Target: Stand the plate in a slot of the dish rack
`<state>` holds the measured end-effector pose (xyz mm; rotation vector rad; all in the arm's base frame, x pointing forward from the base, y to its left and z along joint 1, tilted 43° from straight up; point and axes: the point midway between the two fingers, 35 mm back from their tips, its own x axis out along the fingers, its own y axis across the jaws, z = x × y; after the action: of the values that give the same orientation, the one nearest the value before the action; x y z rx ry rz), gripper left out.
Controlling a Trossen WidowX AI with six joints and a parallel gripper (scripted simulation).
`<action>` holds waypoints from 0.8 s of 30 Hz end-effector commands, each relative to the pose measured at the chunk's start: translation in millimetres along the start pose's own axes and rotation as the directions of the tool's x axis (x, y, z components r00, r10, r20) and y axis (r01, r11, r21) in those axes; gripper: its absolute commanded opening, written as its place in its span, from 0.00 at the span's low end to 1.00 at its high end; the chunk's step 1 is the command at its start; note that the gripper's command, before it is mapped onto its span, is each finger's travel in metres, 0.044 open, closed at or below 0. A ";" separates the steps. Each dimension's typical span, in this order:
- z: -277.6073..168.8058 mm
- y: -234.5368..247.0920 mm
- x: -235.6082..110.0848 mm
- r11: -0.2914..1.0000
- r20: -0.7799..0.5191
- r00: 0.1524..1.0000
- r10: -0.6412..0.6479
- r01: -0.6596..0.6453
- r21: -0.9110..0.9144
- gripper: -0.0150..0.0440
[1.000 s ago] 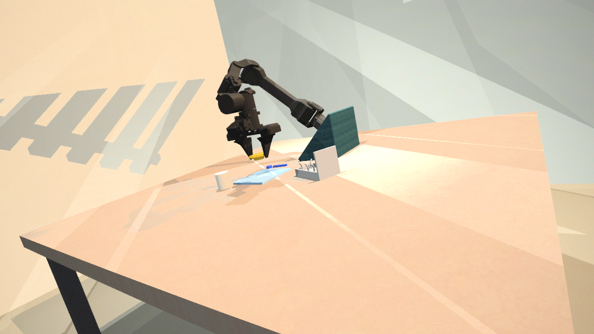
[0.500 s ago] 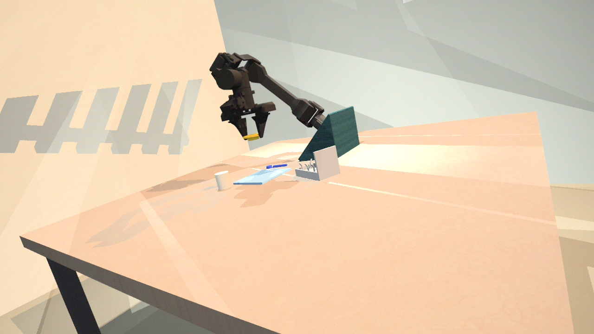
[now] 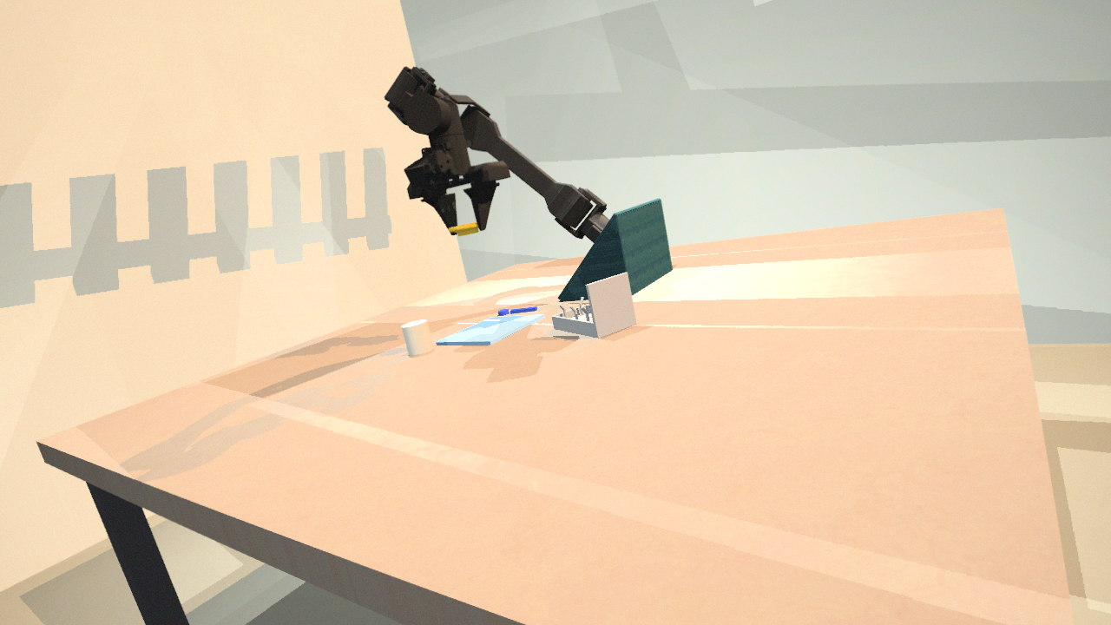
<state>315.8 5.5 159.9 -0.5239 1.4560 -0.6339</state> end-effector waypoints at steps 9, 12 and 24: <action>-44.2 87.5 -3.1 0.952 -0.008 1.000 0.013 -0.010 0.304 0.25; -60.2 106.9 -2.0 0.921 -0.009 1.000 0.008 -0.003 0.390 0.25; -65.8 112.0 9.5 0.935 -0.059 0.997 0.050 -0.027 0.354 0.25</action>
<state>261.2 89.1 79.6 -0.1925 1.3184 -0.8893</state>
